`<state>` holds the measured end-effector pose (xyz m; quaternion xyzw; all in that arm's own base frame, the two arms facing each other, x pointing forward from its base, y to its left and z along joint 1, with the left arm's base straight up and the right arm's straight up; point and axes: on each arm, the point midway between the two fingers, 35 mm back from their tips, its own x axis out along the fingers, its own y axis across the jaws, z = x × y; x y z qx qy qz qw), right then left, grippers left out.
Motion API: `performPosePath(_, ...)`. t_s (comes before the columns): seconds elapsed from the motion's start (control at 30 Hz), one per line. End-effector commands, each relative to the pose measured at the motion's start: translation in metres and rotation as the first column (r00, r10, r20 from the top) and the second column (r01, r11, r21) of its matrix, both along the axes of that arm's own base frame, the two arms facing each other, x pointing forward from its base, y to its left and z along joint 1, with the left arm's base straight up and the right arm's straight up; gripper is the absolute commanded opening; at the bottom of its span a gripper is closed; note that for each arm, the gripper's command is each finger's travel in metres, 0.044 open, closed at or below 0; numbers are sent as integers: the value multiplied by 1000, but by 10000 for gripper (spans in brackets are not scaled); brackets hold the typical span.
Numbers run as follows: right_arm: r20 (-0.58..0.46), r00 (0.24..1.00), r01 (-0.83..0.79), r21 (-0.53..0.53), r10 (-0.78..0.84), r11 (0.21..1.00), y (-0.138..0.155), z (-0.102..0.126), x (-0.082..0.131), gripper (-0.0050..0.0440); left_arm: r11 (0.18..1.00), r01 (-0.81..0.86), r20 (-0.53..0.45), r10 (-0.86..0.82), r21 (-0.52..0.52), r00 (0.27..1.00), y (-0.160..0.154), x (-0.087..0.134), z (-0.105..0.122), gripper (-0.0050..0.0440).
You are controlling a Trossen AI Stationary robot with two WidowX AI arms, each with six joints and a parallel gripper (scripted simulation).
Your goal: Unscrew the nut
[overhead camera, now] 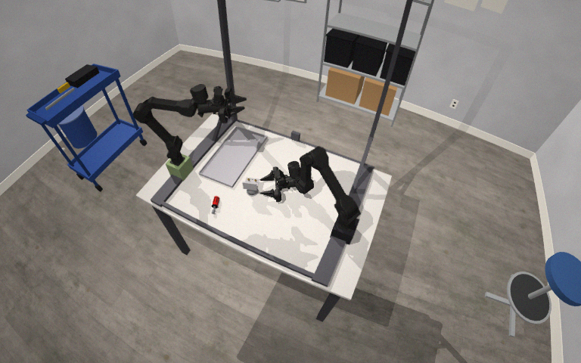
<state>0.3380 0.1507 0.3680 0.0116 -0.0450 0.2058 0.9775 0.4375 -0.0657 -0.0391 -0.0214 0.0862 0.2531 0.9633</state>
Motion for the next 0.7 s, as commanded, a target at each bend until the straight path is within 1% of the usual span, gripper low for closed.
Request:
performPosePath(0.0,29,1000,-4,8,4,1000,-1,12,-3,300,1000,-6,45,7,-21,999,-3,2,19,400)
performPosePath(0.4,29,1000,-4,8,4,1000,-1,12,-3,300,1000,-5,44,6,-19,999,-6,-3,20,400)
performPosePath(0.67,29,1000,-4,8,4,1000,-1,12,-3,300,1000,-4,35,5,-15,999,-7,0,46,400)
